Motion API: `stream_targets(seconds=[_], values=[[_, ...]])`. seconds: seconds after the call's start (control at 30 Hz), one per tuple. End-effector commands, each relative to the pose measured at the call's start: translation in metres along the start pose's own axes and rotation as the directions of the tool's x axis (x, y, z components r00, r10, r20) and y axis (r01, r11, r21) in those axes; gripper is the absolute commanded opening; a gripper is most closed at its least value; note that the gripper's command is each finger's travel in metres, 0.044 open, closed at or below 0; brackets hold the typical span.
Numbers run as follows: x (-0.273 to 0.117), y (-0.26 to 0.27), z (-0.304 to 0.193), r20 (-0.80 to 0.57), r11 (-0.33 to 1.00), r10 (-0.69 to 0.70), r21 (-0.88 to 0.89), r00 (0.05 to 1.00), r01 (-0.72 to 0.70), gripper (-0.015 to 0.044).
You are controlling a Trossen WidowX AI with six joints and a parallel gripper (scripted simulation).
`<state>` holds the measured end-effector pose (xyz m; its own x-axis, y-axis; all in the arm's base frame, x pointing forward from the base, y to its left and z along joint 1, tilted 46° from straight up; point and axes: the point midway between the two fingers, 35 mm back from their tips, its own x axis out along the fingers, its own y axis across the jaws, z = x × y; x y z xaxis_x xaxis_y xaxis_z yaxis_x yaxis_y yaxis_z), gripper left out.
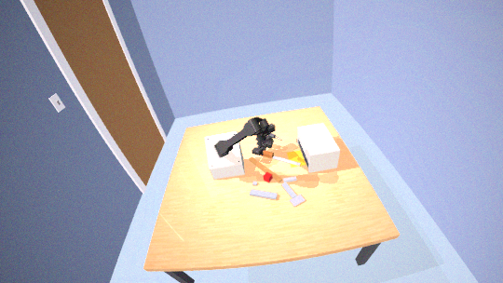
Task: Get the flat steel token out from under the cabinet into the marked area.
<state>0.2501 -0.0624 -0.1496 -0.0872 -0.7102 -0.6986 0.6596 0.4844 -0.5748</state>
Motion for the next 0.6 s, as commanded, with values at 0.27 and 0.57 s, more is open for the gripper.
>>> stream_targets(seconds=[0.27,0.57], values=[[-0.001,-0.011,0.011,0.005,1.000,0.002,0.001,1.000,-0.002,0.0000],[-0.001,-0.019,0.018,0.005,1.000,0.001,0.001,1.000,-0.001,0.0000]])
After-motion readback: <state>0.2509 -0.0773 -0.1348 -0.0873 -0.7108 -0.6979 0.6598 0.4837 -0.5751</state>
